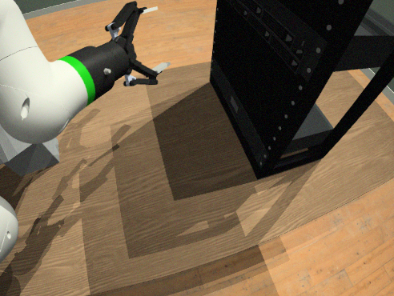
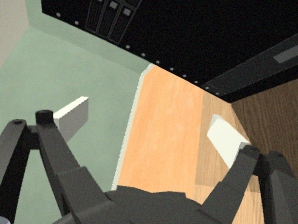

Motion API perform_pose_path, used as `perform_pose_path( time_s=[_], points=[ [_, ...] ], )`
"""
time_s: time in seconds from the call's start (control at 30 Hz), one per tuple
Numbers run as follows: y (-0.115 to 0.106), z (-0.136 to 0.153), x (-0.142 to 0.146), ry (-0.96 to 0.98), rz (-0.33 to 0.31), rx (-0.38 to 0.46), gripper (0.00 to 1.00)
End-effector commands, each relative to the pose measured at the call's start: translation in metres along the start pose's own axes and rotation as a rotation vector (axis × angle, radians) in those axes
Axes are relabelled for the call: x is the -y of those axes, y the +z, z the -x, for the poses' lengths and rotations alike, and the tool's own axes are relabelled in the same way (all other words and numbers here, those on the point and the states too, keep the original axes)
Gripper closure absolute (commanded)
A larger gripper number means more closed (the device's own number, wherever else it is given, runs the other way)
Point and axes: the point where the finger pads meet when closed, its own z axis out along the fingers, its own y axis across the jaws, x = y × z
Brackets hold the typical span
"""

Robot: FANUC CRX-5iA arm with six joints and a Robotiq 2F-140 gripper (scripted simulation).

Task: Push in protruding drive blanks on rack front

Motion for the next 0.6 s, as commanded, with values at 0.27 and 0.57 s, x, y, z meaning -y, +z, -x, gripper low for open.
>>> perform_pose_path(
  time_s=[0.27,0.57],
  points=[
    [-0.011,-0.042,0.020,0.243,-0.020,-0.320,0.00],
    [-0.037,-0.064,0.020,0.328,-0.025,-0.484,0.00]
  ],
)
